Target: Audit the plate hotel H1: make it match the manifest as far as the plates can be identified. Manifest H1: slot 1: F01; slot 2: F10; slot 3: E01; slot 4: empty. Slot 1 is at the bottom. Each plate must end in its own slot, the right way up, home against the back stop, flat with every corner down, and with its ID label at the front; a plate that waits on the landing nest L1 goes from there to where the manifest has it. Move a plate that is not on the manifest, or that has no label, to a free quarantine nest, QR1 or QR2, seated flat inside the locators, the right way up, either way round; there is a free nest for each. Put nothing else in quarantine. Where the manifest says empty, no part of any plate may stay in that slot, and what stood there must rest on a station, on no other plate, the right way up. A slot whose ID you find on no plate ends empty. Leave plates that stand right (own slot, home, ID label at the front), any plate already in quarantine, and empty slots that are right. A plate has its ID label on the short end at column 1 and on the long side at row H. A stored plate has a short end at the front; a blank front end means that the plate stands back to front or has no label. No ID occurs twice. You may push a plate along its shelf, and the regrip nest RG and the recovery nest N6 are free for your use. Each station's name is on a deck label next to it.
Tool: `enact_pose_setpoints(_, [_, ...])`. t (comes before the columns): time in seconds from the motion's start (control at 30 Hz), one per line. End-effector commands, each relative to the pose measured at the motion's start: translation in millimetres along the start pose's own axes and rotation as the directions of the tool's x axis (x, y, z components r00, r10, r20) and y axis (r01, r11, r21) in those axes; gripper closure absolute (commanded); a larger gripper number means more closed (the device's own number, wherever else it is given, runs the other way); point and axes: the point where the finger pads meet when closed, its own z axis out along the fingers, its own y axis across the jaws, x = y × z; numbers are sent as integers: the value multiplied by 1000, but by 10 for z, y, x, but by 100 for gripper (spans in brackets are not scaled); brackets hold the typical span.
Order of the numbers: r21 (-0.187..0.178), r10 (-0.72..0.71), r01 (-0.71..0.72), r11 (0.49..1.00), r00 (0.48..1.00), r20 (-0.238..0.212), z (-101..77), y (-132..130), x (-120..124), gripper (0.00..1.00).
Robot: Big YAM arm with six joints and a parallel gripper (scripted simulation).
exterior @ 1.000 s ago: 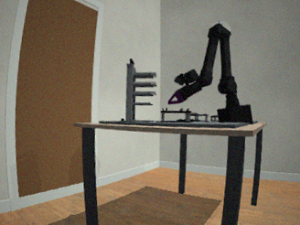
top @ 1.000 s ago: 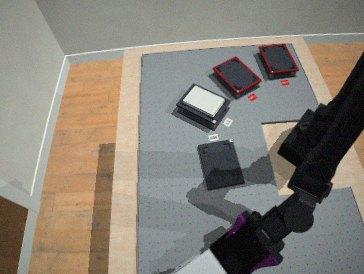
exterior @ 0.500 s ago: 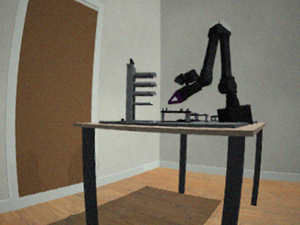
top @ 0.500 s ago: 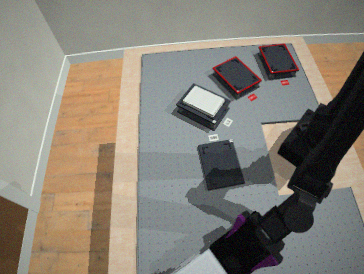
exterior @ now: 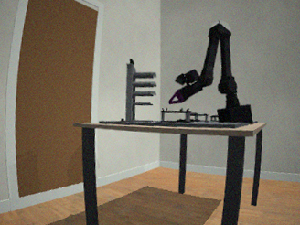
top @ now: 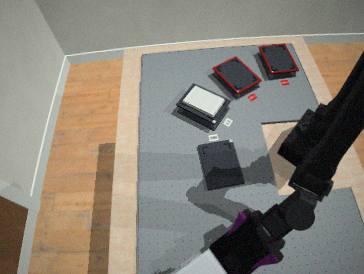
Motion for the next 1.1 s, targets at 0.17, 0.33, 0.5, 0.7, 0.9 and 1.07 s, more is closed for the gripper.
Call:
enact_pose_setpoints(0.17, [-21, 24, -24, 999, 999, 40, -158, 70, -48, 0])
enact_pose_setpoints(0.33, [-21, 25, -24, 999, 999, 40, -215, 69, -12, 0])
enact_pose_setpoints(0.5, [-15, 11, -11, 1000, 1000, 11, -273, 54, 38, 0])
enact_pose_setpoints(0.7, [-15, 12, -11, 1000, 1000, 10, -365, 53, 1, 0])
enact_pose_setpoints(0.9, [-15, 12, -12, 1000, 1000, 10, -441, 52, -30, 0])
enact_pose_setpoints(1.07, [-15, 12, -12, 1000, 1000, 10, -502, 51, -55, 0])
